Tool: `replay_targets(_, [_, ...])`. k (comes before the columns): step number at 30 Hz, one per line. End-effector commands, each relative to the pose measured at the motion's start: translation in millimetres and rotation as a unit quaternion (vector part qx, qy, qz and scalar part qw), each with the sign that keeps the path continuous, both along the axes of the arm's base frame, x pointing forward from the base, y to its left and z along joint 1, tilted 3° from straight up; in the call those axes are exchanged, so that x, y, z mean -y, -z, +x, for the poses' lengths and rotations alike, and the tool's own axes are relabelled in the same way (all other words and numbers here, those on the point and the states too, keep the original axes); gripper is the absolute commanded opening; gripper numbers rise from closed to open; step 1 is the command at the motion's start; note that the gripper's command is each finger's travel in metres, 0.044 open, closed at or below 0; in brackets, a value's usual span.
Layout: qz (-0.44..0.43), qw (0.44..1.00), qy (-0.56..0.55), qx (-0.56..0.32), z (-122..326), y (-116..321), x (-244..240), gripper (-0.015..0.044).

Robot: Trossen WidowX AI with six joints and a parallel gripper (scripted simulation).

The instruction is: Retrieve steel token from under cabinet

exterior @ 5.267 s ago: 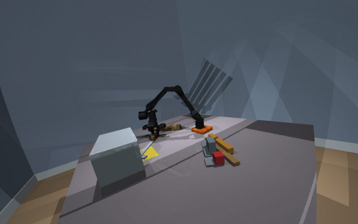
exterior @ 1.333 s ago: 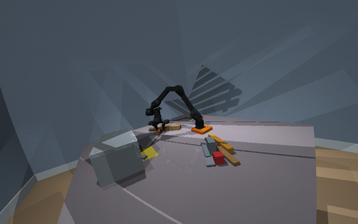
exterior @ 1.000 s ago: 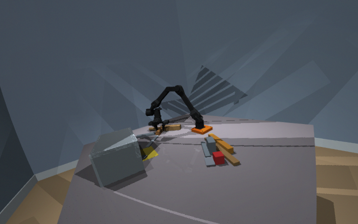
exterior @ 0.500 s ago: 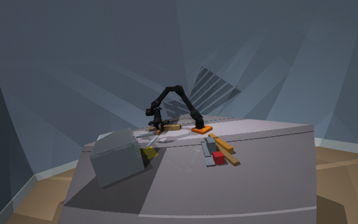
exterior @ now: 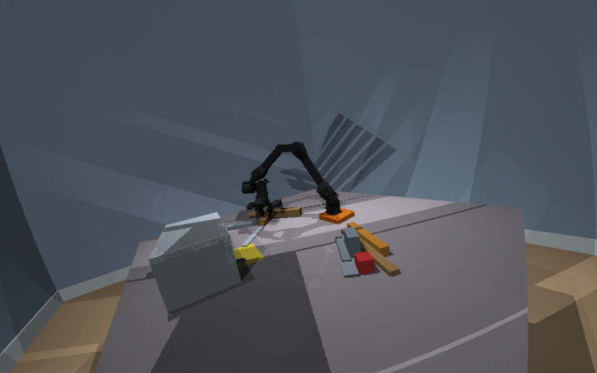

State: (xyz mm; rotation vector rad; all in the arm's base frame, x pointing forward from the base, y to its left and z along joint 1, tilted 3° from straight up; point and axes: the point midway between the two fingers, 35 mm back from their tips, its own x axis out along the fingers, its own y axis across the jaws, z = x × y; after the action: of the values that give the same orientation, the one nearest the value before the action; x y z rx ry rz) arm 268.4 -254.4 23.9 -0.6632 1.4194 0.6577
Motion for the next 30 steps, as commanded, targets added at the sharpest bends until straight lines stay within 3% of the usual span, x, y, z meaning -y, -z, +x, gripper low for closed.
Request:
replay_targets(1, [0.001, 1.000, -0.004, 0.002, 7.0, -0.6, -7.5, 0.0000])
replay_targets(30, [0.003, 1.000, -0.006, 0.003, 42.8, -3.2, -46.9, 0.0000])
